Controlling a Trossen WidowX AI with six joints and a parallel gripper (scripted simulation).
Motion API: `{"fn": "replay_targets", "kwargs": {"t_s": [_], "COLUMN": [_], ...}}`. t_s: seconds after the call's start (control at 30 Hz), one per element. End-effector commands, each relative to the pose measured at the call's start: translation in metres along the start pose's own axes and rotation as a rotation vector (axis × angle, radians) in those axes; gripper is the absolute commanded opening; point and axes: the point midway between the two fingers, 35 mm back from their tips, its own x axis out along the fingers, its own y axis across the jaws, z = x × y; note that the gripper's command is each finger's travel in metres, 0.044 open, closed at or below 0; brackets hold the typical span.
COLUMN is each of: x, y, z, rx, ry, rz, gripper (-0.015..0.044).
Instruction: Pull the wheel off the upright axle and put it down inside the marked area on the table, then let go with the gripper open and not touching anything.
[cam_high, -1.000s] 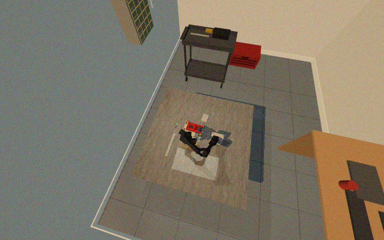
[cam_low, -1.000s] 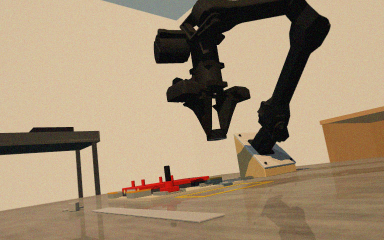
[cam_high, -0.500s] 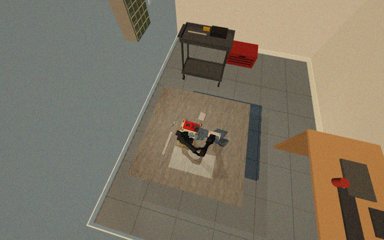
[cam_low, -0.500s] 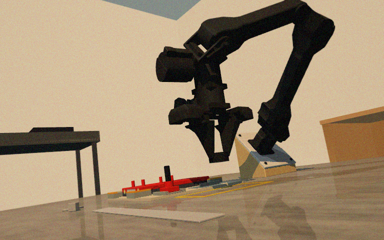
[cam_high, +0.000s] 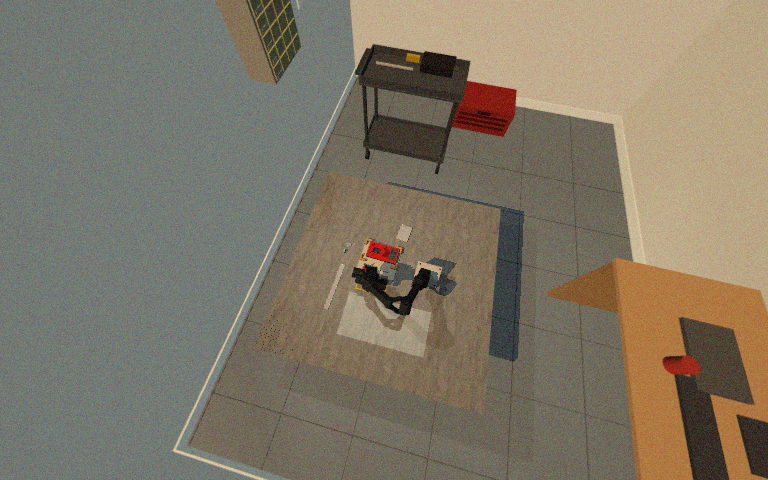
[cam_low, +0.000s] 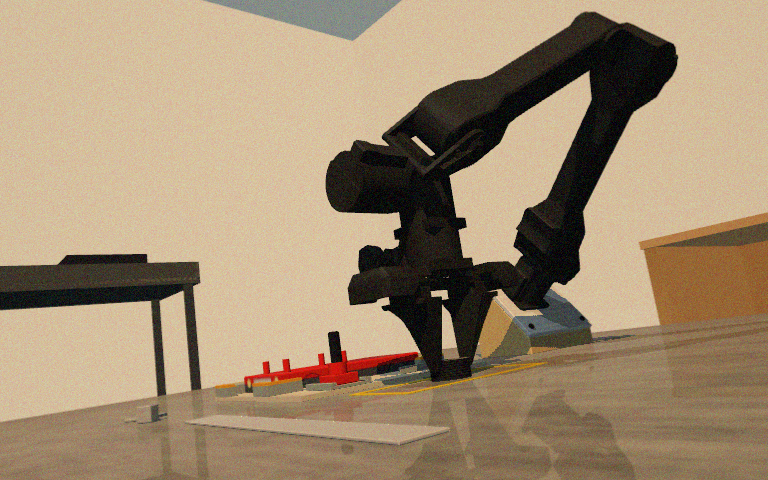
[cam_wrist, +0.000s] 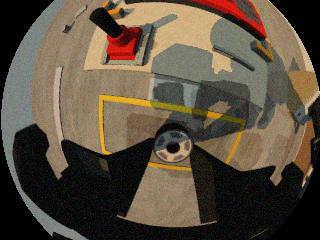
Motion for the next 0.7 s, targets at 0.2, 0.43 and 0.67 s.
{"fn": "replay_targets", "kwargs": {"t_s": [0.2, 0.43, 0.67], "x": [0.0, -0.044, -0.057], "y": [0.0, 0.001, -0.004], "z": [0.0, 0.001, 0.006], "rx": [-0.002, 0.001, 0.01], "ry": [0.0, -0.001, -0.002], "rz": [-0.002, 0.005, 0.011], "gripper": [0.0263, 0.03, 0.0352]}}
